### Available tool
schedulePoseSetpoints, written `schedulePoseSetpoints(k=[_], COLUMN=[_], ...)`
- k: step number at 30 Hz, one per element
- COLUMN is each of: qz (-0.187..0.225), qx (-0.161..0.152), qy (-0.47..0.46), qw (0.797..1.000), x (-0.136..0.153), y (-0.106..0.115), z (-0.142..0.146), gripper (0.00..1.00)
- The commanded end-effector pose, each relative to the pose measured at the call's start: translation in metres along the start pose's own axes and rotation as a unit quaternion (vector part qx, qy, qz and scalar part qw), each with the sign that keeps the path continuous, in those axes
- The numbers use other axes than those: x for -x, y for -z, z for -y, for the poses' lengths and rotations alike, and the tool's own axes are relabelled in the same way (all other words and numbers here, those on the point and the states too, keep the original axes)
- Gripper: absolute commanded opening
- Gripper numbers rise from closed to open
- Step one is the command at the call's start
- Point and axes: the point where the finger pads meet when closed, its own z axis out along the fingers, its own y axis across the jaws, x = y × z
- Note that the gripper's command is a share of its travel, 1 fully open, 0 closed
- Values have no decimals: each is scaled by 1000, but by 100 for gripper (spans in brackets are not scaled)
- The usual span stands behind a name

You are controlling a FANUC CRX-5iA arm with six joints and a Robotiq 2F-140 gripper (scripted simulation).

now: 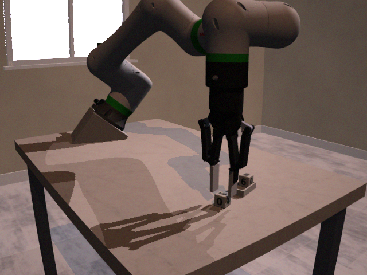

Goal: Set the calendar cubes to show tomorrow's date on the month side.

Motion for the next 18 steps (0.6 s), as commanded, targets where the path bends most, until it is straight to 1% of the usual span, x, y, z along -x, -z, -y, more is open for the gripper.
schedulePoseSetpoints(k=[1, 12, 18], qz=[0, 0, 0], qx=[0, 0, 0], qy=[0, 0, 0], qw=[1000, 1000, 1000], x=[0, 0, 0], y=[-5, -19, -22], z=[0, 0, 0], gripper=[35, 35, 35])
